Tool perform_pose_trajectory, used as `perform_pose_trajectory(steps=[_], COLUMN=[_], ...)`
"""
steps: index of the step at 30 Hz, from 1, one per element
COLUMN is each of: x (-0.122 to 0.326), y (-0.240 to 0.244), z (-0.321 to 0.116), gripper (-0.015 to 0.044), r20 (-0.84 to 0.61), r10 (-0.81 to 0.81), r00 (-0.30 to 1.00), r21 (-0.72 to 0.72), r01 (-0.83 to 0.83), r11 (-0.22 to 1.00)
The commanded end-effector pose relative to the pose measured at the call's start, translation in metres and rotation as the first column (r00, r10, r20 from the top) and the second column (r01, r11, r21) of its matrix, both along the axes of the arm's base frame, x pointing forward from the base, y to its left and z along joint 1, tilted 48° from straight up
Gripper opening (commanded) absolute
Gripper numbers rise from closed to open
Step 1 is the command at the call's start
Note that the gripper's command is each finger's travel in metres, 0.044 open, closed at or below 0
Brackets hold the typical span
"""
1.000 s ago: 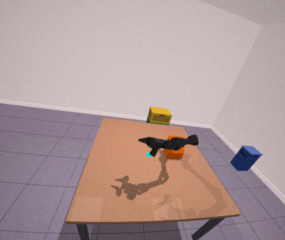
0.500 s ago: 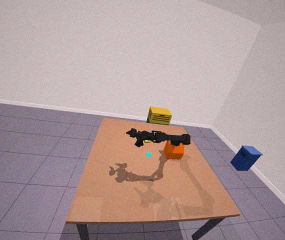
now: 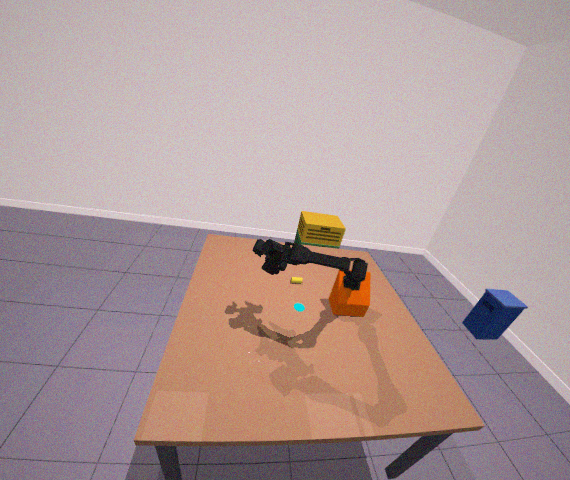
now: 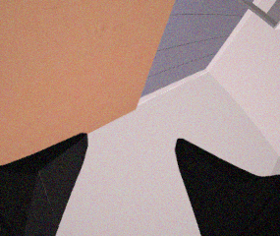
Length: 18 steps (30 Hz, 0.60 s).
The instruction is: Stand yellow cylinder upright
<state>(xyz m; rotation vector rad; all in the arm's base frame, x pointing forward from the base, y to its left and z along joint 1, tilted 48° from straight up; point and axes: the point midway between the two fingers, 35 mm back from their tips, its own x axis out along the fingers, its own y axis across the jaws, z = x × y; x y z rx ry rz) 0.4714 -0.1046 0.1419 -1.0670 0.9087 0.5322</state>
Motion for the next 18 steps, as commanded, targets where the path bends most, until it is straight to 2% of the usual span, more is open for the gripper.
perform_pose_trajectory(steps=[1, 10, 18], x=[-0.015, -0.056, -0.101], y=[-0.013, -0.036, -0.045], z=[-0.045, -0.125, -0.185], gripper=[0.0309, 0.0309, 0.0309], r20=[-0.110, -0.334, -0.526], r10=[-0.056, -0.159, -0.215], r00=[0.992, 0.929, 0.823], r21=[0.098, 0.278, 0.396], r01=[0.067, 0.258, 0.460], r11=[0.993, 0.925, 0.795])
